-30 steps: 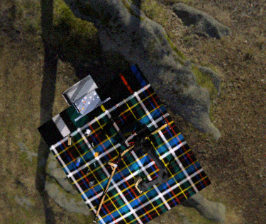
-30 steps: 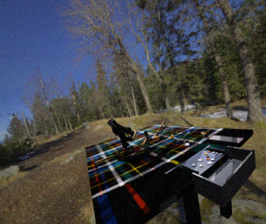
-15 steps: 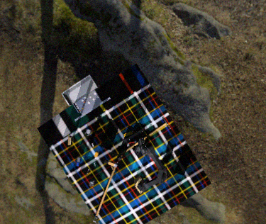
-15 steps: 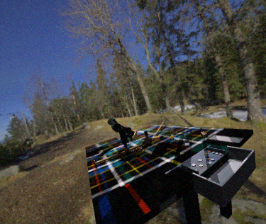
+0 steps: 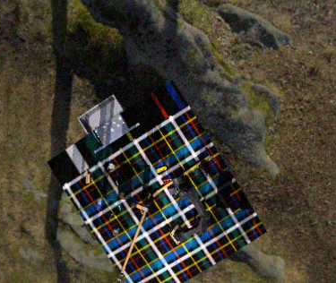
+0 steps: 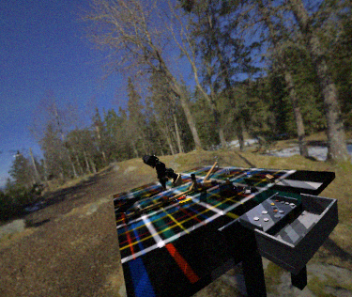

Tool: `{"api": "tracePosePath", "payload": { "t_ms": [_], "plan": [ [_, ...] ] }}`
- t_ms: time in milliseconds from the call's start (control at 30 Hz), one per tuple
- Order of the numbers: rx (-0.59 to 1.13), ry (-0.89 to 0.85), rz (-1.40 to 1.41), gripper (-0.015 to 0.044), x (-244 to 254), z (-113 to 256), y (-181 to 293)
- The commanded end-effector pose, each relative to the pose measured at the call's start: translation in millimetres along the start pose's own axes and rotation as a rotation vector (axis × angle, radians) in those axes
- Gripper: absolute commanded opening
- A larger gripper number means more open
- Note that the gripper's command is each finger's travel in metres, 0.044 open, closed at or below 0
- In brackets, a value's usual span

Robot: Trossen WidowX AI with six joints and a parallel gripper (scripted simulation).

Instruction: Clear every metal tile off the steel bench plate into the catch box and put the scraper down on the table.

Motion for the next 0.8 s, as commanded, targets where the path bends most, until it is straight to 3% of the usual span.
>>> {"api": "tracePosePath", "payload": {
  "t_ms": [0,533,767],
  "plan": [
    [0.005,0.005,-0.009,0.0,0,9,2],
    [-0.016,0.064,0.164,0.0,40,62,18],
    [-0.016,0.066,0.172,0.0,42,63,19]
  ]
}}
Point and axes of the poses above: the point midway between the two fingers, 35 mm back from their tips, its own z axis back along the fingers, its own x axis across the jaws, y = z × x, the point moved 4 cm from there along z, back along the fingers, and after that the axes turned 12 degrees about -z, right-handed, at the moved point
